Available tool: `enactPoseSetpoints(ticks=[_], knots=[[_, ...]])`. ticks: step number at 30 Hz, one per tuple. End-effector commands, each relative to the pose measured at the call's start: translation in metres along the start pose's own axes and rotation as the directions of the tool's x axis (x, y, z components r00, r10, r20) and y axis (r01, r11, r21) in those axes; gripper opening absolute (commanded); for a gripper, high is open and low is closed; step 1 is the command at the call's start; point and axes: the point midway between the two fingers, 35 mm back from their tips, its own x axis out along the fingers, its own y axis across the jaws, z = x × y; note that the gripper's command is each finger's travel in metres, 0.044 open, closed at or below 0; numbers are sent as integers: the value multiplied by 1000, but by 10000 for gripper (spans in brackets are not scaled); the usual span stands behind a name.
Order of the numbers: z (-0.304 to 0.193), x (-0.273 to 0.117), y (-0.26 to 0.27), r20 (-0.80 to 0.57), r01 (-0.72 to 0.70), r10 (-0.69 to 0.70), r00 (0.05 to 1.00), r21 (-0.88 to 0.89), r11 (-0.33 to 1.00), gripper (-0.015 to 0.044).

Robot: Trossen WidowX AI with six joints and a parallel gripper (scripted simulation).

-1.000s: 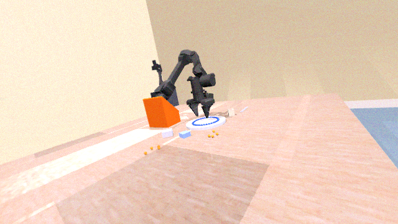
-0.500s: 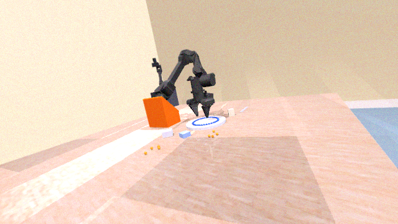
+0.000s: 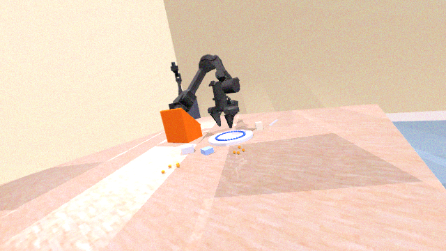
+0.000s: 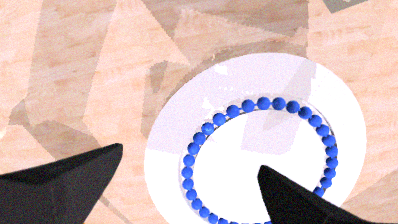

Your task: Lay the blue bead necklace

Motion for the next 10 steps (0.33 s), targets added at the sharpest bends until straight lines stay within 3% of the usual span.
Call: enactPoseSetpoints(ticks=[1, 10], knots=[[2, -58, -1, 2, 18, -18, 1000, -11, 1000, 440], [2, -60, -1, 2, 17, -17, 1000, -11, 1000, 440]])
